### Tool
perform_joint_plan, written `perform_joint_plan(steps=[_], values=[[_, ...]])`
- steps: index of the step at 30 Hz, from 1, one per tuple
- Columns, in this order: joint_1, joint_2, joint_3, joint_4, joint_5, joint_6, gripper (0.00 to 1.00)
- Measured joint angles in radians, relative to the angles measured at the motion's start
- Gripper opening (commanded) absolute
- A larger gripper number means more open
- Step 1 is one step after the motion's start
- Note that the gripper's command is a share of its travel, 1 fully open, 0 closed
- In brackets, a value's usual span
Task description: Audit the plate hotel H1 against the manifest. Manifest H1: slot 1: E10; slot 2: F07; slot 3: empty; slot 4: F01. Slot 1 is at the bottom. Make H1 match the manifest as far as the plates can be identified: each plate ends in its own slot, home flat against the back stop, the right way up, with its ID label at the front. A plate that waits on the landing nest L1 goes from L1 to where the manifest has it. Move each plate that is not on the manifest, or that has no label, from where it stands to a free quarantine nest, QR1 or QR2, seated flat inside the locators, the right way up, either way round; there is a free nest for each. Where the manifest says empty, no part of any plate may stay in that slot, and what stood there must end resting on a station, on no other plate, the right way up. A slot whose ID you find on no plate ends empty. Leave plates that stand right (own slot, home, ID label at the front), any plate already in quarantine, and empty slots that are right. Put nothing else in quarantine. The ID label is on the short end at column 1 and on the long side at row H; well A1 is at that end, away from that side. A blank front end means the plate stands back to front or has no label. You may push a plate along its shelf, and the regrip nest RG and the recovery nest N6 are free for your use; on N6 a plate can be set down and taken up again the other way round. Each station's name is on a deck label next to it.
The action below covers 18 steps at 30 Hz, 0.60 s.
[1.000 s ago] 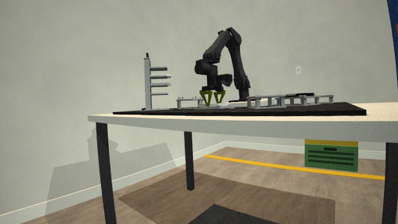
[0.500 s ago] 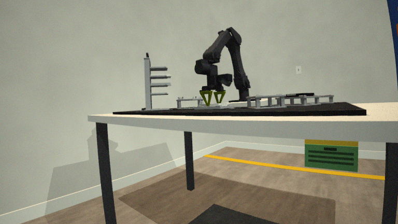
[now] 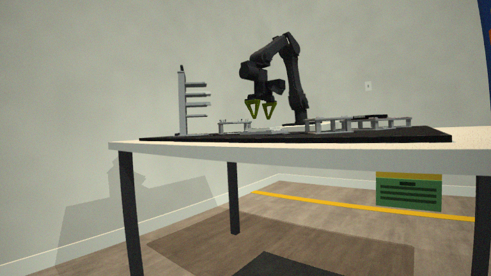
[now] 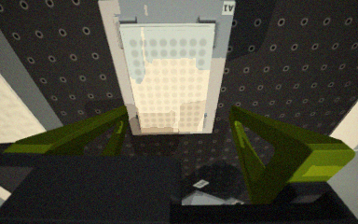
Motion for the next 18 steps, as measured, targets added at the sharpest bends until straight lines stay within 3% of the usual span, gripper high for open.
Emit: perform_joint_plan(steps=[9, 18], values=[[0.0, -0.027, 0.06, -0.091, 0.0, 0.001, 1.0], [0.003, -0.026, 0.061, -0.115, 0.0, 0.055, 1.0]])
